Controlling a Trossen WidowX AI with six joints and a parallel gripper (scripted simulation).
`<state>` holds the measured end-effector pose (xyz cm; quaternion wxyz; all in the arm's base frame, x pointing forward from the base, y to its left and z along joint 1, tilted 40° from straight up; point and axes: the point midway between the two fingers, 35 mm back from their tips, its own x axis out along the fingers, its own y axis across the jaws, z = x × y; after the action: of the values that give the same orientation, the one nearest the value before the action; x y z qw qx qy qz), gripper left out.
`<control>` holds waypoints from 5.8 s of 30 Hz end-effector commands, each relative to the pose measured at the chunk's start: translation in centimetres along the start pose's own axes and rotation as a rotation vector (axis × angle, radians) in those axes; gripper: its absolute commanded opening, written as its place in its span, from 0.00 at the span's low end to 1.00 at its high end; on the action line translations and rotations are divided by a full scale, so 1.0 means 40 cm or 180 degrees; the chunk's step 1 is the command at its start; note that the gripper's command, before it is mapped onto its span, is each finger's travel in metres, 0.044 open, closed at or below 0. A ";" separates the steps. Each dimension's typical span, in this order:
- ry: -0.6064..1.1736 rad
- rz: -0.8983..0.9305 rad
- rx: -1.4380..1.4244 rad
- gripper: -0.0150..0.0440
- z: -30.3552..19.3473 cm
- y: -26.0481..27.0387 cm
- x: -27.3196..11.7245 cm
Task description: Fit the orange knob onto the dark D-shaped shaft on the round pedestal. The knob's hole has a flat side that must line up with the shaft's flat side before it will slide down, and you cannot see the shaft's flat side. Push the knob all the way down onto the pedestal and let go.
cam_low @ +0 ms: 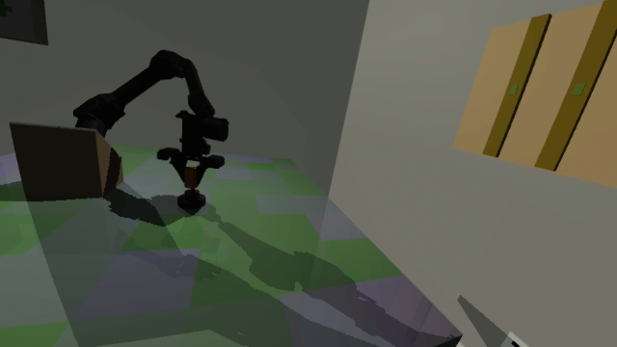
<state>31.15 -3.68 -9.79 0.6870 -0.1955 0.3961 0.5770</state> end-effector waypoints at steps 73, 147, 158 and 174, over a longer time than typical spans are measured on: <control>0.0001 -0.0023 -0.1257 0.25 0.002 -0.016 0.005; 0.0006 -0.0023 -0.2590 0.25 0.002 -0.018 0.005; 0.0007 -0.0023 -0.2590 0.25 0.001 -0.018 -0.004; 0.0008 -0.0021 -0.3256 0.25 0.001 -0.002 0.003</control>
<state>31.53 -3.77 -9.80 0.5095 -0.5041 0.0715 0.6937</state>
